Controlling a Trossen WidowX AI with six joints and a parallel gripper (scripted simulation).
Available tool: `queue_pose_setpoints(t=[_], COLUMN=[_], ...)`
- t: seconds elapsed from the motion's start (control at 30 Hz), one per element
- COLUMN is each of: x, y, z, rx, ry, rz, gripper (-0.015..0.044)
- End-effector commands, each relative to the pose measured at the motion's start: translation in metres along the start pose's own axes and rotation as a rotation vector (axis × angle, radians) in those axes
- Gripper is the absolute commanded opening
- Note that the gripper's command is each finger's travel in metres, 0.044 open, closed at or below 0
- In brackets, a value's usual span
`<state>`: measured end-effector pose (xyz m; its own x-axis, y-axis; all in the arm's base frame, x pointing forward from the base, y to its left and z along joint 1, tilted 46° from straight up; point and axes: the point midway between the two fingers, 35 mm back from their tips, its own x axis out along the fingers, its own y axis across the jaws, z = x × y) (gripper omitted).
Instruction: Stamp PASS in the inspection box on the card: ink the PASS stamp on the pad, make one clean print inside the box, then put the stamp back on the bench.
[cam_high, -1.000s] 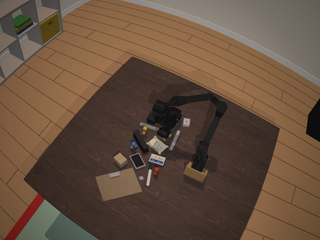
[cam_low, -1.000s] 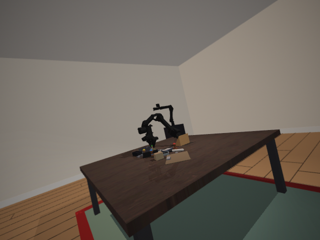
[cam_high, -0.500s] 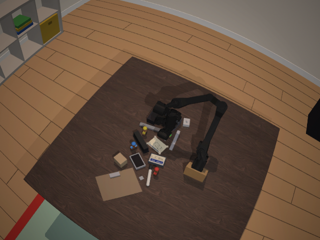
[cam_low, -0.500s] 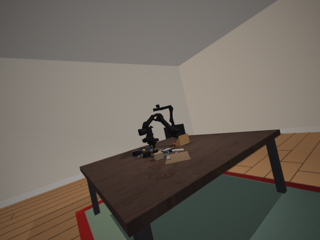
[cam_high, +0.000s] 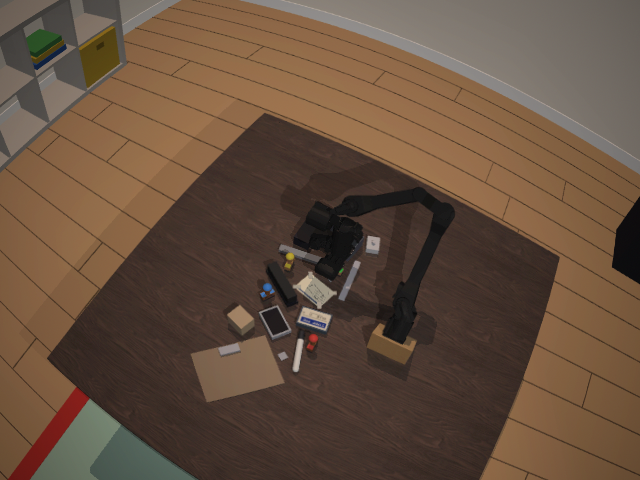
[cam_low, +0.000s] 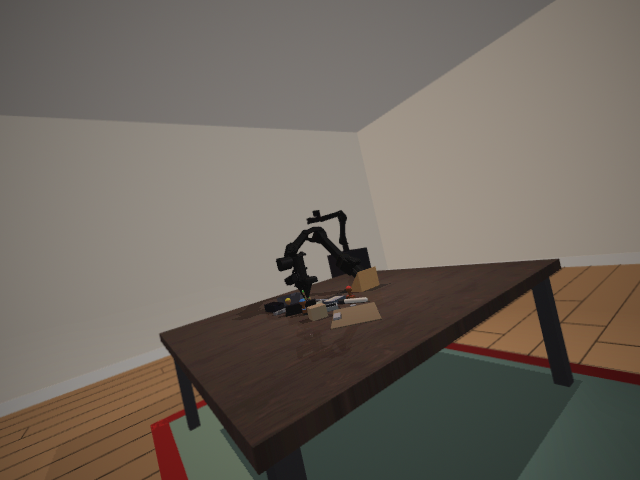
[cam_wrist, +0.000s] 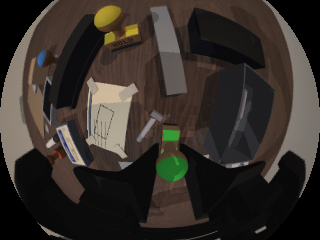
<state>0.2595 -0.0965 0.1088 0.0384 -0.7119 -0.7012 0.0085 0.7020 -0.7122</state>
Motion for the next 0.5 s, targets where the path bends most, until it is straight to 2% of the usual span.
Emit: queue_pose_setpoints(t=[0.0, 0.47], x=[-0.0021, -0.0087], y=[0.0002, 0.0007], z=[0.0005, 0.0013], rx=[0.005, 0.005], ry=[0.0, -0.001], rz=[0.001, 0.004], gripper=[0.0, 0.0])
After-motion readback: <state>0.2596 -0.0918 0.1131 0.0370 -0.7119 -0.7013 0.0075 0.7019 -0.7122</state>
